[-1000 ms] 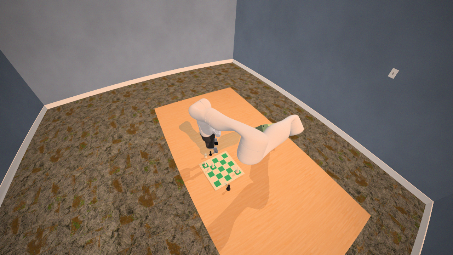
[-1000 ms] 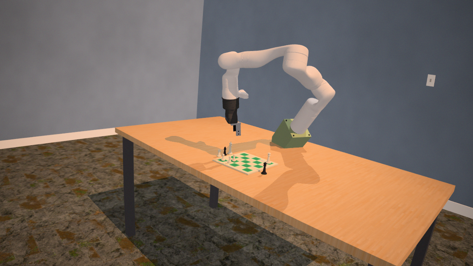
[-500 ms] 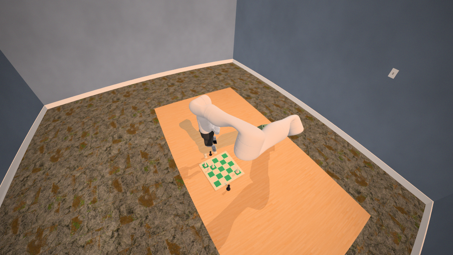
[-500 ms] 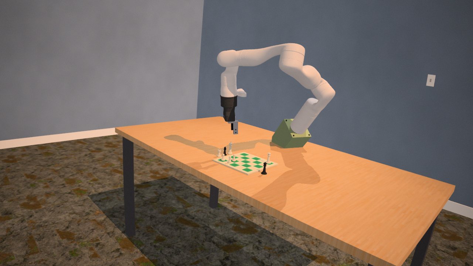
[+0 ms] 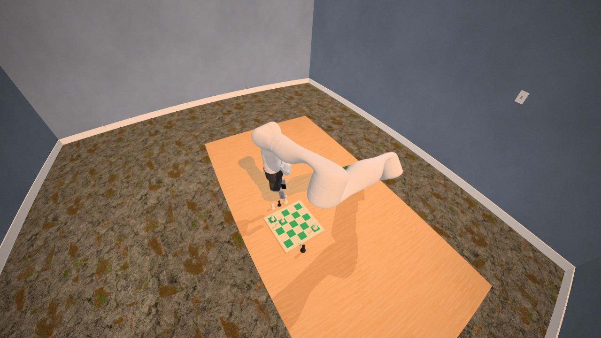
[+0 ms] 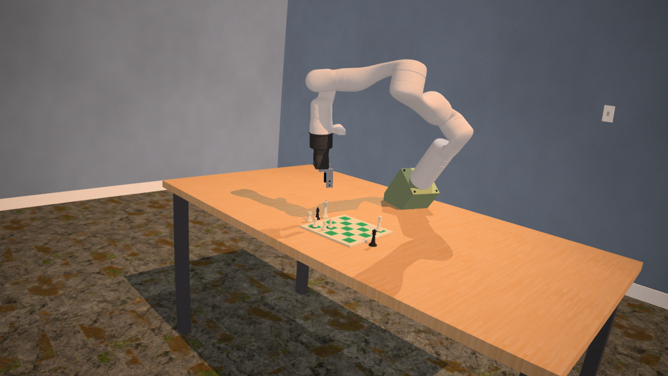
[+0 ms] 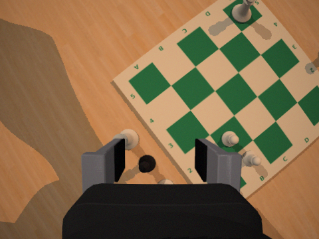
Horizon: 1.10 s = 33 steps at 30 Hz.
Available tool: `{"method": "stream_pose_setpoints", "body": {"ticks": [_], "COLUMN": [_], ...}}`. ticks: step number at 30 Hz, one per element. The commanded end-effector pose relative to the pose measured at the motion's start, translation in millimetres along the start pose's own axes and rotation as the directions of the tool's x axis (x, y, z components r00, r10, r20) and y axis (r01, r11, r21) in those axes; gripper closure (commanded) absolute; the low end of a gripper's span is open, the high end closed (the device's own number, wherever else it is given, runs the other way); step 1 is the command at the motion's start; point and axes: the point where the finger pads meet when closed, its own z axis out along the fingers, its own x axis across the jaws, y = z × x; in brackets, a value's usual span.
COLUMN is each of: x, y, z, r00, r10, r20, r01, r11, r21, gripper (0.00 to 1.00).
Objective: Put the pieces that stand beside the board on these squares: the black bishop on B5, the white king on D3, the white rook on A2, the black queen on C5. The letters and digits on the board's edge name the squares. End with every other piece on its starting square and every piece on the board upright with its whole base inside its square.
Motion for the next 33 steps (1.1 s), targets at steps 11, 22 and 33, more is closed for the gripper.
{"method": "stream_pose_setpoints", "body": {"ticks": [11,22,33], "x": [-6,-13,-15], "y": [5,11,13], "z": [-3.5,-6.9,-8.4], "r00": [1.0,0.998,0.997], "r10": [0.023,0.051,0.063], "r20": [-0.014,-0.036,-0.045], "r01": [-0.023,-0.053,-0.065], "r11": [1.0,0.998,0.997], "r21": [-0.014,-0.033,-0.041], "gripper": [0.0,0.0,0.0]}}
